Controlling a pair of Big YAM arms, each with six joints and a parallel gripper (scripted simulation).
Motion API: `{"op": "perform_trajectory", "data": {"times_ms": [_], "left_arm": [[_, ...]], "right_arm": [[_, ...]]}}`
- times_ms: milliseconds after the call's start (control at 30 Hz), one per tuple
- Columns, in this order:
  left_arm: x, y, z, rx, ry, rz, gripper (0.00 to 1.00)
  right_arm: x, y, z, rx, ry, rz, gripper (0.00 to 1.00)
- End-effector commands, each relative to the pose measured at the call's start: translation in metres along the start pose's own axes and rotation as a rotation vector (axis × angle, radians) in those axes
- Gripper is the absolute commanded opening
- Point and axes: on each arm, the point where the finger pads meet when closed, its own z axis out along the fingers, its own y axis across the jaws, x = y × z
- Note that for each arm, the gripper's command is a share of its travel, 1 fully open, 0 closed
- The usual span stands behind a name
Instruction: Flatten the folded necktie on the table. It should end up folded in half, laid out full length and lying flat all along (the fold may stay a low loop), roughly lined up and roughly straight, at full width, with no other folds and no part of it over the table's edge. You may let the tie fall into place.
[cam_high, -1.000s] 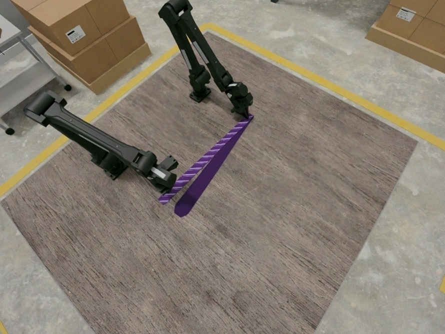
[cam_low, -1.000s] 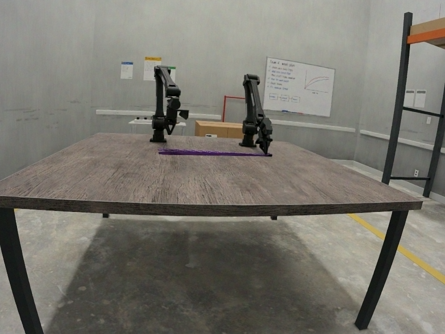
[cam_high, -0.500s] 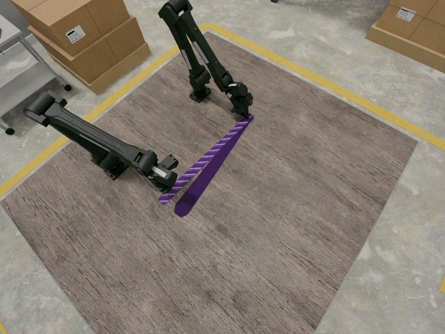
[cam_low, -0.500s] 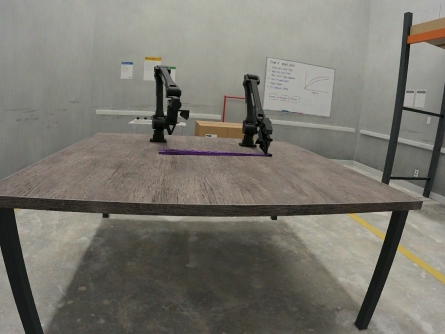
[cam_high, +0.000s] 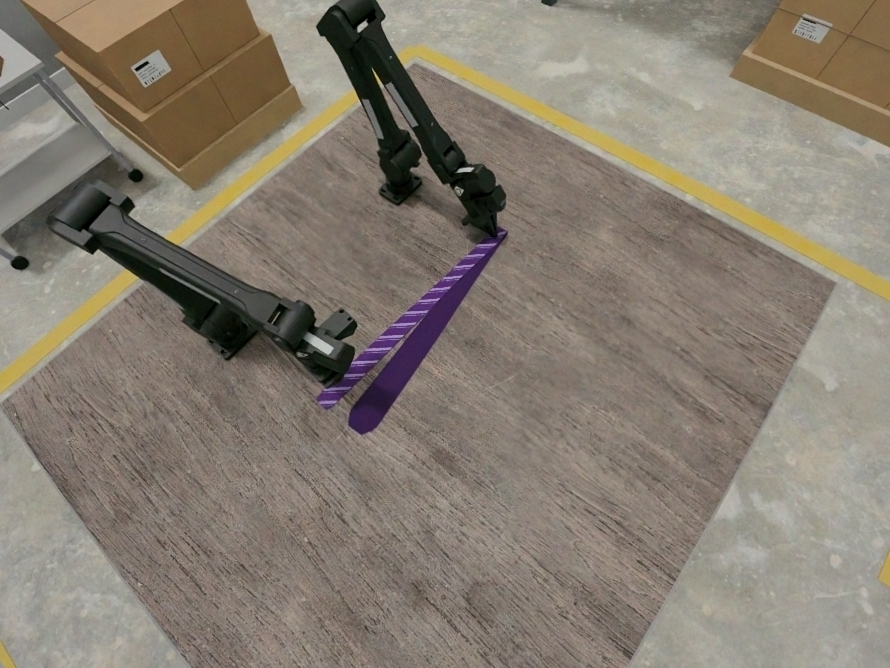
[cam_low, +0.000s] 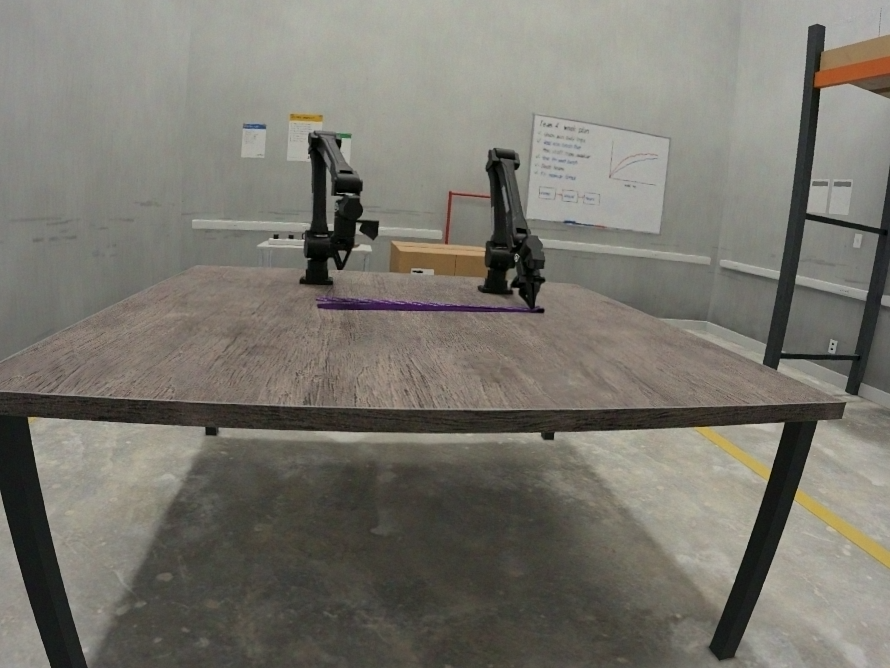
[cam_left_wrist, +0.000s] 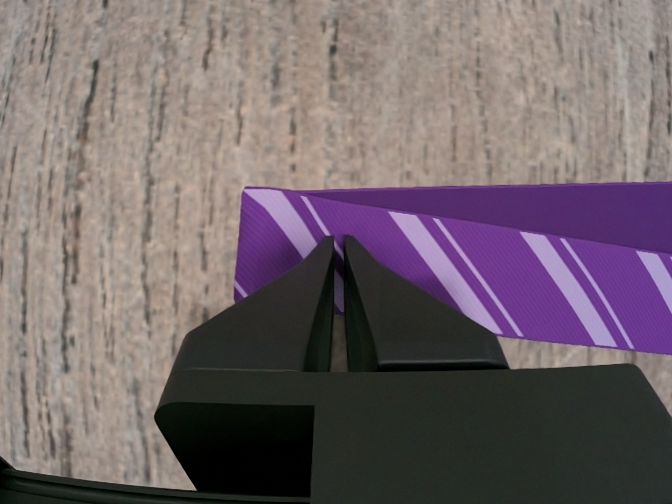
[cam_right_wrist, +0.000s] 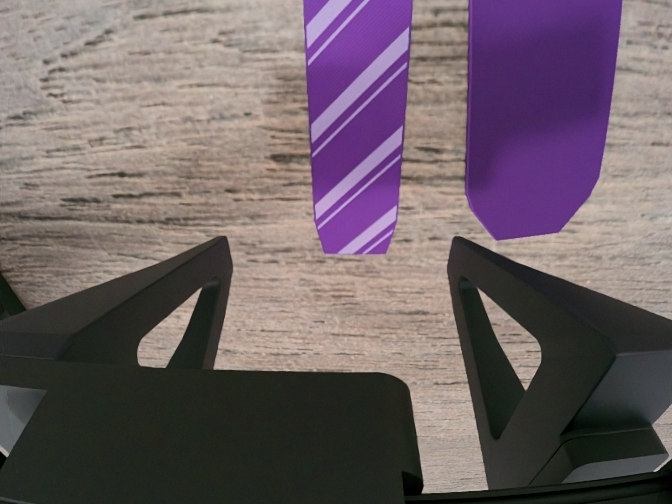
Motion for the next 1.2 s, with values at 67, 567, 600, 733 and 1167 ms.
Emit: {"op": "perform_trajectory", "data": {"times_ms": [67,567,600,733,1167], "left_arm": [[-0.0074,-0.0007,0.0020,-0.002,-0.017,0.004,0.04],[-0.0074,-0.0007,0.0020,-0.002,-0.017,0.004,0.04],[-0.0074,-0.0007,0.0020,-0.002,-0.017,0.004,0.04],[-0.0074,-0.0007,0.0020,-0.002,-0.017,0.004,0.04],[-0.0074,-0.0007,0.0020,-0.002,-0.017,0.004,0.04]], "right_arm": [[-0.0079,-0.0093,-0.0089,0.020,-0.003,-0.014,0.81],[-0.0101,-0.0151,-0.0134,0.020,-0.003,-0.014,0.81],[-0.0102,-0.0155,-0.0137,0.020,-0.003,-0.014,0.81],[-0.0103,-0.0158,-0.0140,0.020,-0.003,-0.014,0.81],[-0.0103,-0.0158,-0.0140,0.020,-0.003,-0.014,0.81]]}}
